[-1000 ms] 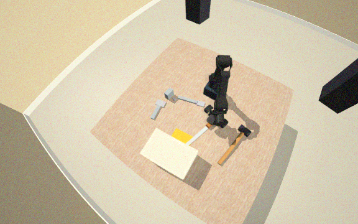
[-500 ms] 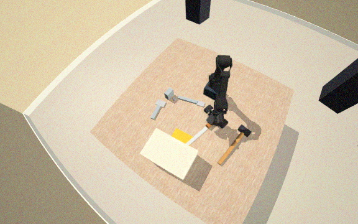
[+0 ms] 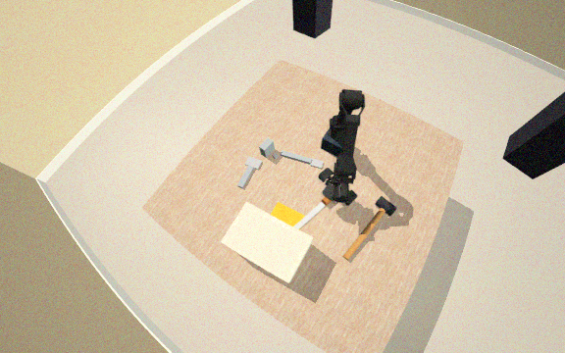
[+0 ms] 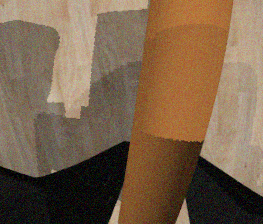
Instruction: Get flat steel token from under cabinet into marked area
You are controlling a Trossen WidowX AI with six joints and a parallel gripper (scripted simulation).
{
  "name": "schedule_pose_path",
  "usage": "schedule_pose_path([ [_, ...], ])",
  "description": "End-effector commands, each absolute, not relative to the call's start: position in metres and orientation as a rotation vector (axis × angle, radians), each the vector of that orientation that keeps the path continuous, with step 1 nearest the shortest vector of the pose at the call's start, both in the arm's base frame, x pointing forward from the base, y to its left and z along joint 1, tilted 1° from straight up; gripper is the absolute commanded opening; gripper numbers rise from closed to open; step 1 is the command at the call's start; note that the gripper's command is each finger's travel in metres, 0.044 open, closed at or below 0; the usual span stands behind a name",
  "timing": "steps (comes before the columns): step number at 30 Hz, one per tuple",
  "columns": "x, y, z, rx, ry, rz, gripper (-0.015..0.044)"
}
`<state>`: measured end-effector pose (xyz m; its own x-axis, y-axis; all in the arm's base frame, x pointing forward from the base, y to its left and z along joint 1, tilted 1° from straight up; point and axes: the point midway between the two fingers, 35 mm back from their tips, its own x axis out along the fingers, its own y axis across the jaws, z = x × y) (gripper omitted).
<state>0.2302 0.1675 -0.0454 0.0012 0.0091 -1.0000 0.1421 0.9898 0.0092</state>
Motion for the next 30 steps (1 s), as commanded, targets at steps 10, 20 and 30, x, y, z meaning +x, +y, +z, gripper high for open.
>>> schedule_pose_path([
  [10,0.250,0.166,-0.045,0.119,1.569,-0.101,0.0000],
  [20,0.264,0.164,-0.045,0.118,1.569,-0.101,0.0000],
  [30,0.277,0.162,-0.044,0.118,1.568,-0.101,0.0000],
])
